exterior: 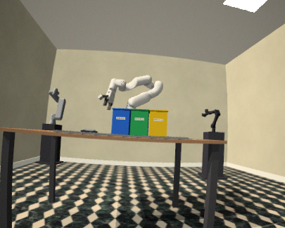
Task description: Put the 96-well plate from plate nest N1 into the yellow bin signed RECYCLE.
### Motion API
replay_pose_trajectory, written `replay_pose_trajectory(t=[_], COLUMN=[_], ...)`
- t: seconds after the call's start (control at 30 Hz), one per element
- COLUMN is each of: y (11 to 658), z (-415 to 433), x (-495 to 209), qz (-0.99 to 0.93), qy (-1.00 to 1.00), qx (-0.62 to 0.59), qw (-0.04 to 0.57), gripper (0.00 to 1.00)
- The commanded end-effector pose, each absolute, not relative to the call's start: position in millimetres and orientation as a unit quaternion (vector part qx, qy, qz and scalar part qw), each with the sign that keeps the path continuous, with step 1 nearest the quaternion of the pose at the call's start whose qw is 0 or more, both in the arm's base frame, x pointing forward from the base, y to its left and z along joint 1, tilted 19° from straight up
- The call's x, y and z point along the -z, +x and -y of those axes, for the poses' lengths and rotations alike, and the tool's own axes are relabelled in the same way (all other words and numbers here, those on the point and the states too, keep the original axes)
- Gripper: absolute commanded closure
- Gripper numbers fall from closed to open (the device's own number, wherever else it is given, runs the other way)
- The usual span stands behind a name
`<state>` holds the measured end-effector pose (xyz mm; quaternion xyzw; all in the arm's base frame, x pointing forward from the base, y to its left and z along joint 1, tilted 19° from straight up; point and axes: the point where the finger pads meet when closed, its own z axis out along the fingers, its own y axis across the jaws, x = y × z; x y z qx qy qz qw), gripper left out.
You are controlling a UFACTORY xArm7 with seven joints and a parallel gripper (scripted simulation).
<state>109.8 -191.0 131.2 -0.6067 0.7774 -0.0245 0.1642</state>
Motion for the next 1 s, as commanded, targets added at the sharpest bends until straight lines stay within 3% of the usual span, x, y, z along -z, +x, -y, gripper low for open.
replay_pose_trajectory(t=[0.0, 0.53, 0.97], y=[110, 110, 145], z=[192, 192, 208], x=[-132, -132, -148], qz=[-0.777, -0.777, -0.641], qy=[-0.607, -0.607, -0.742], qx=[0.026, 0.026, 0.042], qw=[0.163, 0.163, 0.192], gripper=[0.00, 0.00, 0.00])
